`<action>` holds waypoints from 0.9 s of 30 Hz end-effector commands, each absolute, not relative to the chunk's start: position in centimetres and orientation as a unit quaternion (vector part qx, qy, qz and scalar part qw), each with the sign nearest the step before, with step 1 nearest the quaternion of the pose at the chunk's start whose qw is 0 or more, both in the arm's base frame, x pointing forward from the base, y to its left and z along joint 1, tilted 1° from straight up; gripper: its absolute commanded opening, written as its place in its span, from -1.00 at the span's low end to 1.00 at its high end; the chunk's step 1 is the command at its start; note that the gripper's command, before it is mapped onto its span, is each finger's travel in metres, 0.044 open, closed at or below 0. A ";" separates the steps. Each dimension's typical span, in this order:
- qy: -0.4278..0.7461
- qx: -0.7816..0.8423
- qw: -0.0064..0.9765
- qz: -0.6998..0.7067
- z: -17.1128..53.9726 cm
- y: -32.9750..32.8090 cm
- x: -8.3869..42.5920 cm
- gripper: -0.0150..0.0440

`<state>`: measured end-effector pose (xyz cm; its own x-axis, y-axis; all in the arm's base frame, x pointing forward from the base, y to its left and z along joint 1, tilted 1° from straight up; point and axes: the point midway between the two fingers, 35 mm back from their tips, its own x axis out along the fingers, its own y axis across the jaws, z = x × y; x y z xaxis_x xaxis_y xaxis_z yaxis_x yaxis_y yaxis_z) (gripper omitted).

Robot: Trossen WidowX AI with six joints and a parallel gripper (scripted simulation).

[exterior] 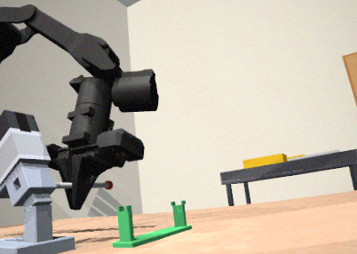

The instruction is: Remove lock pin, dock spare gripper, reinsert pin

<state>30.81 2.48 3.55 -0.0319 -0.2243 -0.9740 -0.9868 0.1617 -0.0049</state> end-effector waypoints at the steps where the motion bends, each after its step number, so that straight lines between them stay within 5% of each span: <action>1: 0.594 -0.508 0.477 0.402 3.6 2.1 30.8 -0.49; 27: 0.596 -0.506 0.474 0.406 3.6 0.4 30.5 -0.49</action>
